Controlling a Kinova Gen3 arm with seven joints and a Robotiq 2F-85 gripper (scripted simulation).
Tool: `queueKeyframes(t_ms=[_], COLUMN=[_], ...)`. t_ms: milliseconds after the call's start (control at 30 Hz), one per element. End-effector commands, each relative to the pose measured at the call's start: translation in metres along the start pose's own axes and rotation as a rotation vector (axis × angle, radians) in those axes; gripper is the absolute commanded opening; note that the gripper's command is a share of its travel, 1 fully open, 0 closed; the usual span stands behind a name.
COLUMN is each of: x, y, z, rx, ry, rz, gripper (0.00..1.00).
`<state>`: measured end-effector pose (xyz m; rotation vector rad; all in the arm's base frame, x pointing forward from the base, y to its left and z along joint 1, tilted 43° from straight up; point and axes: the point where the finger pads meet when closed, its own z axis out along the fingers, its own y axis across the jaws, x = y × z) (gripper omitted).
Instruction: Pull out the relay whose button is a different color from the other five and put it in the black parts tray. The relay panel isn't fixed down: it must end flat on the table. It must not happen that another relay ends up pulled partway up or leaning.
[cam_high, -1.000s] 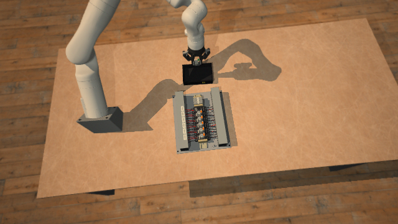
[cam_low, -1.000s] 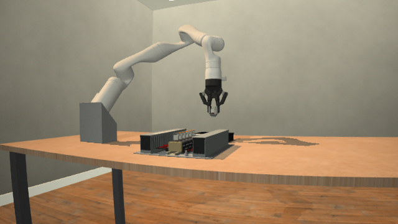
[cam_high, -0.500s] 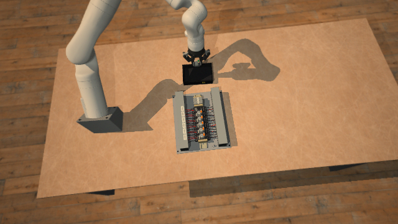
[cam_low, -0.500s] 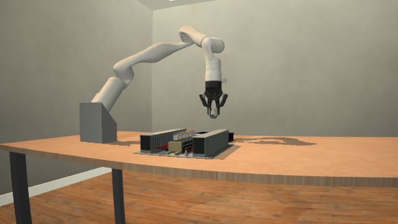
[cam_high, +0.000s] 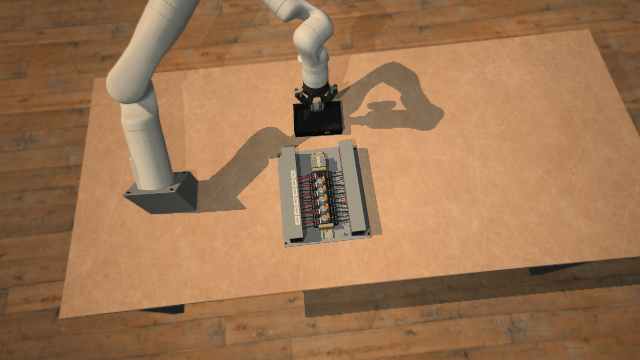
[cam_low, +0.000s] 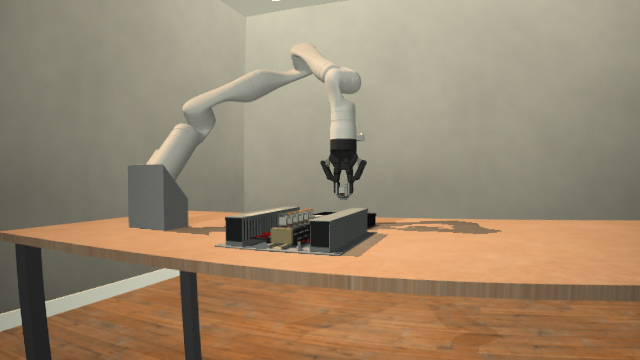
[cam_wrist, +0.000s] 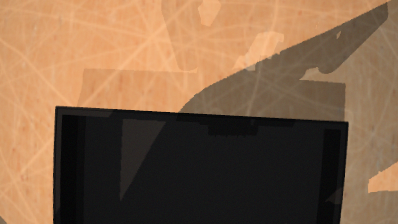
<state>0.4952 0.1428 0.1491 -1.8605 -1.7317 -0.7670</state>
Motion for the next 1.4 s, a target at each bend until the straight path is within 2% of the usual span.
queueKeyframes(t_ms=[0, 533, 1033, 1367], x=[0.000, 0.000, 0.000, 0.000], y=[0.001, 0.001, 0.001, 0.001], z=[0.003, 0.039, 0.061, 0.068], rx=[-0.002, -0.002, -0.002, -0.002], ry=[0.000, 0.000, 0.000, 0.000], rz=[0.000, 0.000, 0.000, 0.000], gripper=[0.00, 0.00, 0.00, 0.00])
